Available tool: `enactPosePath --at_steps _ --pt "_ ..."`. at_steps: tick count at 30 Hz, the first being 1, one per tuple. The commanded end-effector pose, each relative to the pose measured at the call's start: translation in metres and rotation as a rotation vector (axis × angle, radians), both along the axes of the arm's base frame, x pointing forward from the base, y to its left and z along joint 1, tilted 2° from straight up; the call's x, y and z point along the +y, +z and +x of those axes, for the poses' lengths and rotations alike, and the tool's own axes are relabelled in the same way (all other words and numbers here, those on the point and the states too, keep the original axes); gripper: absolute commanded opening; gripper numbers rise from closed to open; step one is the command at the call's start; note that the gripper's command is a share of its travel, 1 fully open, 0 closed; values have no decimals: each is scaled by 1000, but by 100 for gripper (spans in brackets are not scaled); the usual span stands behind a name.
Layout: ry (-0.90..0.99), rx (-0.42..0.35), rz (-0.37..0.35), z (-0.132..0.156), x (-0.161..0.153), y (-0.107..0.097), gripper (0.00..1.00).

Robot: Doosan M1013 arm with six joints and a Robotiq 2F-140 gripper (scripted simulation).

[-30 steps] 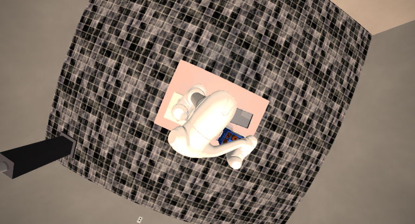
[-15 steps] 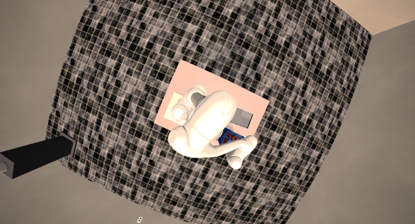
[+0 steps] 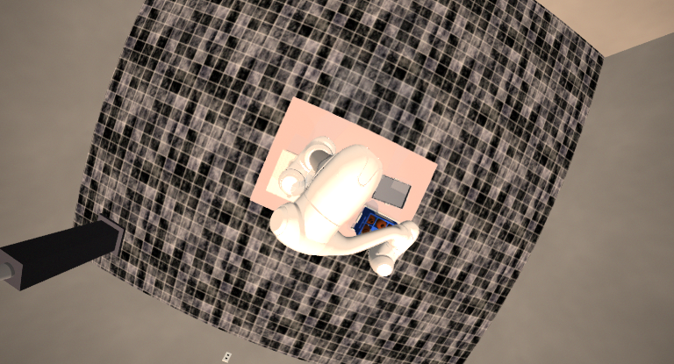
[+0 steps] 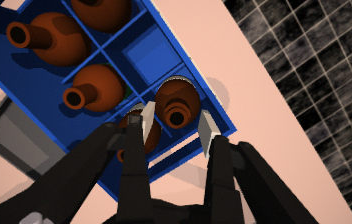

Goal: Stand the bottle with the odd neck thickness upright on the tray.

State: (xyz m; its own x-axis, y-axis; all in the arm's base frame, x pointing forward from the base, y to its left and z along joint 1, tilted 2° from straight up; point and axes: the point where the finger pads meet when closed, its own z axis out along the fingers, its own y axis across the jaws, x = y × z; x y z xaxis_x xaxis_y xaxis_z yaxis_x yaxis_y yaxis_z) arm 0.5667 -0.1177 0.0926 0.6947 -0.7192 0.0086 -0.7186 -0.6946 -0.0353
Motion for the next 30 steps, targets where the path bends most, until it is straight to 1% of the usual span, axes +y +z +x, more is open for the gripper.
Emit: enactPosePath --at_steps 1,14,16,24,30 --pt "0 0 0 0 0 5 38" --pt "0 0 0 -2 -1 49 38" --pt "0 0 0 -2 -1 49 38" --pt "0 0 0 -2 -1 69 38" --pt "0 0 0 -2 -1 74 38"
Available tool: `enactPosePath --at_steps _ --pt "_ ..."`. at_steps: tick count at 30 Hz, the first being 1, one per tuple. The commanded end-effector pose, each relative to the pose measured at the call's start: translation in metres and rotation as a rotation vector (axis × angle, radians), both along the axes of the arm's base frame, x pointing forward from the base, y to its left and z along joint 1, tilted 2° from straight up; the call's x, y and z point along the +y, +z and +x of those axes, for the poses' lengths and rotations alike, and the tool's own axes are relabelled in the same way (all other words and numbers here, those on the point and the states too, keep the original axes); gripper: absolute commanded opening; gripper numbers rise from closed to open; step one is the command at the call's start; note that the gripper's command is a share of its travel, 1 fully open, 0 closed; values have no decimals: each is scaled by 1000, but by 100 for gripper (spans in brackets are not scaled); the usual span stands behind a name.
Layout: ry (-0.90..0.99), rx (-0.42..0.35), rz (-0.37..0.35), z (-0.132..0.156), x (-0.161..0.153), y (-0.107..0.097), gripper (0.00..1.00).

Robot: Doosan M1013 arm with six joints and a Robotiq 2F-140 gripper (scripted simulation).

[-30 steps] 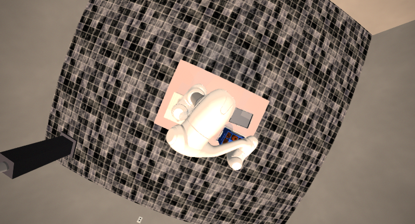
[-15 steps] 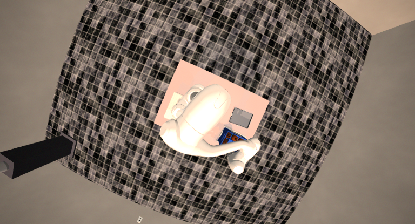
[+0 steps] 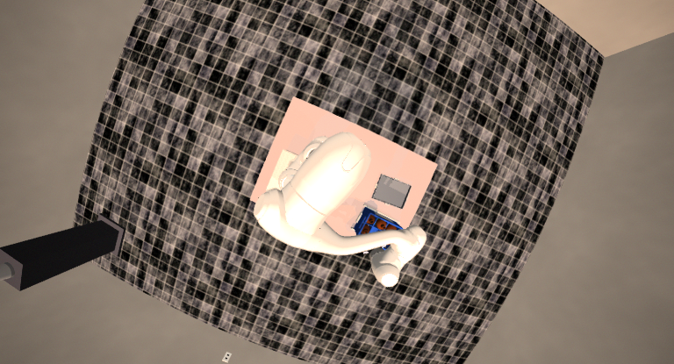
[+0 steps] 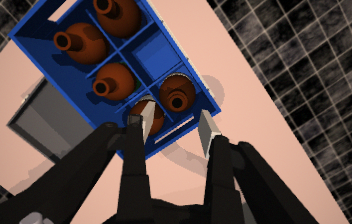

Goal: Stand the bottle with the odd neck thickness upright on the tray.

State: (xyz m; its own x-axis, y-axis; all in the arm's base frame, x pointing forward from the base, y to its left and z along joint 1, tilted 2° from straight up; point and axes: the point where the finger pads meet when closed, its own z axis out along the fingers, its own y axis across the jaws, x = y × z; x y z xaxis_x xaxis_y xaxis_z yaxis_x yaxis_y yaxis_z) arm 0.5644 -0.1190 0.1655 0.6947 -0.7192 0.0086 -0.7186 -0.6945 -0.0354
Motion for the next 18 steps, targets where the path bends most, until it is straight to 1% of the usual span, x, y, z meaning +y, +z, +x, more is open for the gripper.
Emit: enactPosePath --at_steps 1,5,6,18 --pt "0 0 0 0 0 1 38" --pt "0 0 0 0 0 1 38" --pt "0 0 0 0 0 1 0" --pt "0 0 0 0 0 1 0"
